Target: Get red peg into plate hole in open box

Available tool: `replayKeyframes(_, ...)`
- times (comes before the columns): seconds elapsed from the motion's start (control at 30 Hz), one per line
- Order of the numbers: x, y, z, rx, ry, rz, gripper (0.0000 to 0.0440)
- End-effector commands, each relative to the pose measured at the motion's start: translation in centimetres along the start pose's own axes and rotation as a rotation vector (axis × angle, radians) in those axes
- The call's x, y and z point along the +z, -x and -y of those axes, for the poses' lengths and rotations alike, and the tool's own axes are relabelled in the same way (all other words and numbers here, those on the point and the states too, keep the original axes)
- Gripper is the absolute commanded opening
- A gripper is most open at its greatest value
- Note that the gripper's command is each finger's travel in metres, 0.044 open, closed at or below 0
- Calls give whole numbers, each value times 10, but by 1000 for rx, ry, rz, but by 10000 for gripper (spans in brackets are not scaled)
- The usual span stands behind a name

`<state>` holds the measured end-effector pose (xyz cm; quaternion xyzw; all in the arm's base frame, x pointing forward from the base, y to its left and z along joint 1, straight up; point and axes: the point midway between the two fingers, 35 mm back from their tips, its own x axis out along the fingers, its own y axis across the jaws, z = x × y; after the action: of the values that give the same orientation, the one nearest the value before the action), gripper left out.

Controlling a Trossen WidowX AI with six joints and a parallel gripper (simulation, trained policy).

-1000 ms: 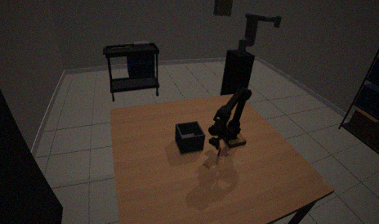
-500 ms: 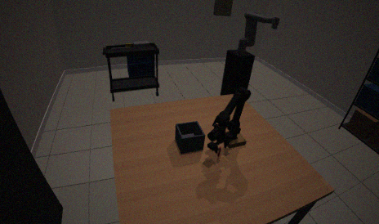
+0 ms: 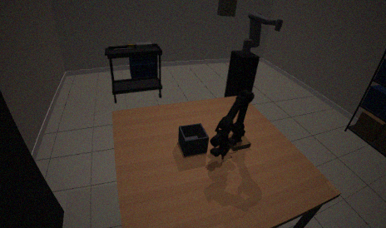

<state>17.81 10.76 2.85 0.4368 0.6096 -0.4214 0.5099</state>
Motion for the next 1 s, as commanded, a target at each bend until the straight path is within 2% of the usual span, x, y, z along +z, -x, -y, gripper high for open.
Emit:
replayKeyframes(0.0,-3,6,-7,31,6,-17,5)
replayKeyframes(0.5,-10,63,-30,218,9,-80,0)
replayKeyframes(0.97,15,135,-40,374,44,-16,0)
